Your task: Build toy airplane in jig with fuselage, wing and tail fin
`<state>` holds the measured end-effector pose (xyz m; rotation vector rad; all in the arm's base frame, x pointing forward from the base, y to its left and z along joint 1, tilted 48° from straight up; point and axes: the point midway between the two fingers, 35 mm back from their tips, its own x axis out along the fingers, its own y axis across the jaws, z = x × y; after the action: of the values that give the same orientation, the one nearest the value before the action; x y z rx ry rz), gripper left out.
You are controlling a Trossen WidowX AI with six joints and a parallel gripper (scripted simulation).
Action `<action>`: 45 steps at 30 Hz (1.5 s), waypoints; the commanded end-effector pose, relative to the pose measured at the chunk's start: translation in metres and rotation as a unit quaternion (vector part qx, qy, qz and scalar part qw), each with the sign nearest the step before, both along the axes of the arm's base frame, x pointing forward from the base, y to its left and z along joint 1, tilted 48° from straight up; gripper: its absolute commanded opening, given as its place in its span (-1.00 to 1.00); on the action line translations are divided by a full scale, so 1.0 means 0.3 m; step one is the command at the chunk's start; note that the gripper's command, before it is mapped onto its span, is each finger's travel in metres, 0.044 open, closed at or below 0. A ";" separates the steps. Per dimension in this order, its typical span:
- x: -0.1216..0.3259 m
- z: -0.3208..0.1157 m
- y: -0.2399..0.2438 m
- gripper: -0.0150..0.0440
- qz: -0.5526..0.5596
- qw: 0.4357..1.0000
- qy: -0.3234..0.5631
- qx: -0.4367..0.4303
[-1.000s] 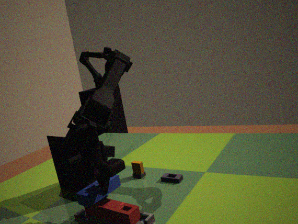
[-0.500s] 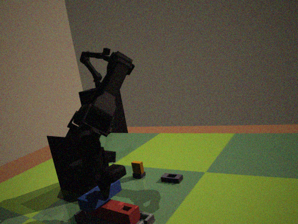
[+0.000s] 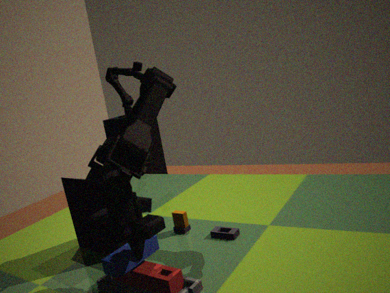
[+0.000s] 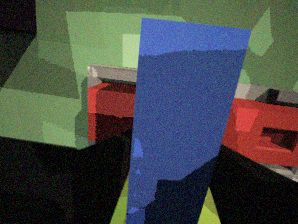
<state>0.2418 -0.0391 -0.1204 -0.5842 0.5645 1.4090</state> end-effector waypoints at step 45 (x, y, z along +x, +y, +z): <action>-0.005 0.185 -0.226 1.00 -0.473 0.714 0.513 0.057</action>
<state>0.2409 -0.1069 -0.0654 0.2101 1.1401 0.9532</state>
